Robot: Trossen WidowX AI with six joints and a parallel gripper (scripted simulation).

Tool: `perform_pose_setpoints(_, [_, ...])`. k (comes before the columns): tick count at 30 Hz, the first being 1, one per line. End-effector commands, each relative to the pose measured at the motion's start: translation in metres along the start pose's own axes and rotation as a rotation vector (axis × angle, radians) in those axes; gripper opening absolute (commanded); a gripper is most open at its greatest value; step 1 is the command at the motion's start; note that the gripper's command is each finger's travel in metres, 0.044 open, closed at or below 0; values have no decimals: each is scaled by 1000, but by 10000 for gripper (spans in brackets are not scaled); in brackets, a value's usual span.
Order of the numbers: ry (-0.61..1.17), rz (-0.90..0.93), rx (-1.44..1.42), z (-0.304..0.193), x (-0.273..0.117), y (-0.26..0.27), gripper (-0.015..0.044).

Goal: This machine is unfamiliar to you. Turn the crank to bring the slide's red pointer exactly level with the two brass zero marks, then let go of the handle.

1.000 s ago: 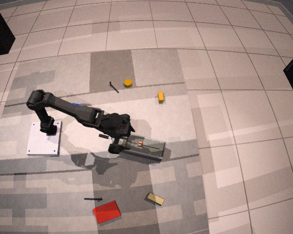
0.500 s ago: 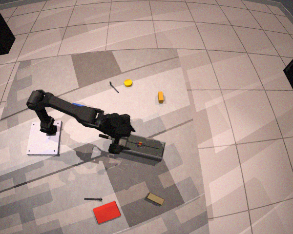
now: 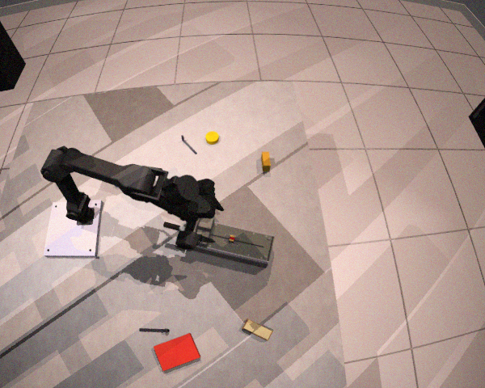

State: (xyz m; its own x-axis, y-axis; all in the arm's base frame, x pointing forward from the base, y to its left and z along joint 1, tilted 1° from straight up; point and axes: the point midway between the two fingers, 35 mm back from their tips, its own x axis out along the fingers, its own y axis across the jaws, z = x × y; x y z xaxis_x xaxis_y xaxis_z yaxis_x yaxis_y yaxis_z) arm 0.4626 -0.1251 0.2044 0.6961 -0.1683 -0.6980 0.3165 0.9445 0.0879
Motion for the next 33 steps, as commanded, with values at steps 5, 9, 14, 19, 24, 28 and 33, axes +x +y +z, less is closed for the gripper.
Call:
perform_pose_setpoints(5, [1, -14, -16, -19, -33, 0, 440])
perform_pose_setpoints(9, [1, -22, -26, -34, -50, -1, 440])
perform_pose_setpoints(14, [0, -33, -37, -56, -69, -3, 440])
perform_pose_setpoints(19, [0, -44, -49, -79, -85, -5, 440])
perform_pose_setpoints(24, [0, -50, -55, -91, -93, -7, 440])
perform_pose_setpoints(28, [0, -50, -55, -97, -85, -7, 440])
perform_pose_setpoints(33, [0, -50, -55, -111, -71, -9, 440])
